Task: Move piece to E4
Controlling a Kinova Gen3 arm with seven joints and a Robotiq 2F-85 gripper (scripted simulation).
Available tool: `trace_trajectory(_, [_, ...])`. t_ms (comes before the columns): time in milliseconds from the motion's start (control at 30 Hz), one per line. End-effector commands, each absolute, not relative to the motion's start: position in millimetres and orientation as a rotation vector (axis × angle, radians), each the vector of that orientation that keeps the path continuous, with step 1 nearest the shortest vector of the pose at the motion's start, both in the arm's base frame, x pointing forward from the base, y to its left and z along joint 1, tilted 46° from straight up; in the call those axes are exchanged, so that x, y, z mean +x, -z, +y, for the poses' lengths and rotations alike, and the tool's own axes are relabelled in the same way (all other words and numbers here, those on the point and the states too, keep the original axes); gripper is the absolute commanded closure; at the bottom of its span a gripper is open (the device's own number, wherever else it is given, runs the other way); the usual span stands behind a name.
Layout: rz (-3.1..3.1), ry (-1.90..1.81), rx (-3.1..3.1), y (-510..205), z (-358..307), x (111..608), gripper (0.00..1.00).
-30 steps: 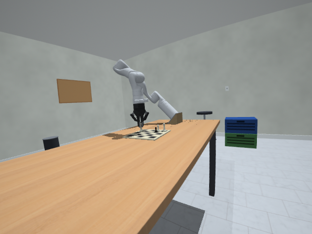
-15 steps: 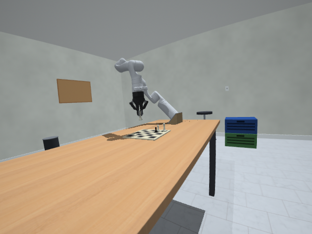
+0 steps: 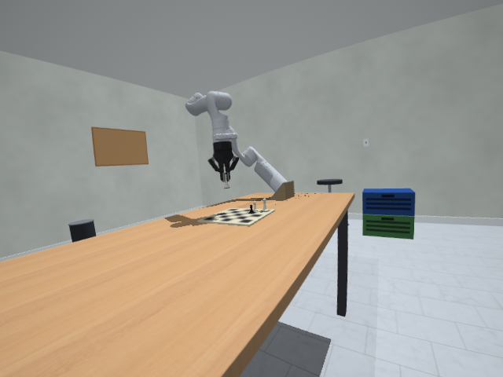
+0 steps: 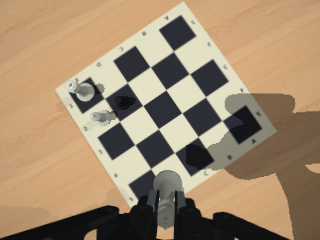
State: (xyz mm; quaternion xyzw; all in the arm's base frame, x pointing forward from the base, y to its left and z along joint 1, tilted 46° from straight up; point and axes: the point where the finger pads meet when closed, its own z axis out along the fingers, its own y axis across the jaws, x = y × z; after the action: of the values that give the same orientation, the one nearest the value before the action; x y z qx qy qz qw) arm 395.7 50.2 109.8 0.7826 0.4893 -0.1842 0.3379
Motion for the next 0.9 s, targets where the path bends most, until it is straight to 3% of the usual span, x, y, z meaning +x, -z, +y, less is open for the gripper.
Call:
trace_trajectory(0, [1.266, 0.483, 2.036, -113.0, 48.6, 394.1, 1.00])
trace_trajectory(367, [1.108, 0.415, 2.110, -90.0, 69.8, 355.1, 1.00])
trace_trajectory(867, [1.104, 0.414, 2.111, -89.4, 70.1, 354.1, 1.00])
